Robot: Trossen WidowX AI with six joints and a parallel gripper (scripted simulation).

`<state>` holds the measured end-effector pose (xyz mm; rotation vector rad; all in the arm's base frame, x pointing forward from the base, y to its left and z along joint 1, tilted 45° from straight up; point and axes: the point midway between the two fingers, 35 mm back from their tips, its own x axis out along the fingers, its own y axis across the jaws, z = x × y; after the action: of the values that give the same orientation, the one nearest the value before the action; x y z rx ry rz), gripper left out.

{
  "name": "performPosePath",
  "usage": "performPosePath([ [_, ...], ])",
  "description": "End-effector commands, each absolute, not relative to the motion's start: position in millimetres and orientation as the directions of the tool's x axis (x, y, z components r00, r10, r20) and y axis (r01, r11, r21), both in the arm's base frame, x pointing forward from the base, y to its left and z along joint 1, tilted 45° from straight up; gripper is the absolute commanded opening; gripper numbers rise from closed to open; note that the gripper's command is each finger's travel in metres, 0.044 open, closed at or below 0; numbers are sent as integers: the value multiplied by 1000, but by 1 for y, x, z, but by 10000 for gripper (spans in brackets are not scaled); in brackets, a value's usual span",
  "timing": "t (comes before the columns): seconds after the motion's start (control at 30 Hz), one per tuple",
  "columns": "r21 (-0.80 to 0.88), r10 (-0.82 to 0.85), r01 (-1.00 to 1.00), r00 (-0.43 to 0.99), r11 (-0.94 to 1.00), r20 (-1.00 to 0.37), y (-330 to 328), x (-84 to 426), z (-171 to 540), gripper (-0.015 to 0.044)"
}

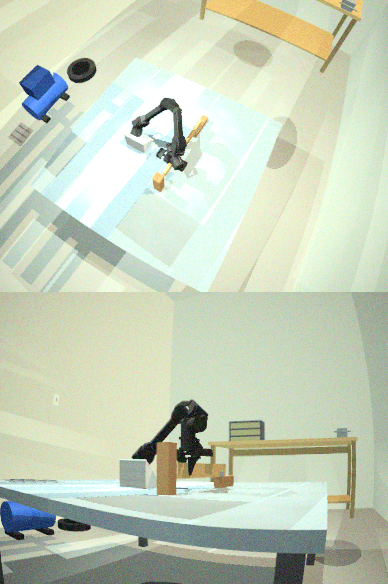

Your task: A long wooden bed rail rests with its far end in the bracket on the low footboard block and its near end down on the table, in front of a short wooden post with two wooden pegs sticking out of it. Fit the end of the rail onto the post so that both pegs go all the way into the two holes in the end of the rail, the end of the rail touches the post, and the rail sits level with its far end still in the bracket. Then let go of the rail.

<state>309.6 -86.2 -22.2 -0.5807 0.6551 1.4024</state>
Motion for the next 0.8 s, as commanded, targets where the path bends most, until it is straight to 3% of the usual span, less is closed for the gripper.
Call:
performPosePath([
  [0.0, 10, 692, -996, 55, 89, -720, -87, 310, -21, 0],
  [0.77, 10, 692, -996, 55, 89, -720, -87, 310, -23, 0],
])
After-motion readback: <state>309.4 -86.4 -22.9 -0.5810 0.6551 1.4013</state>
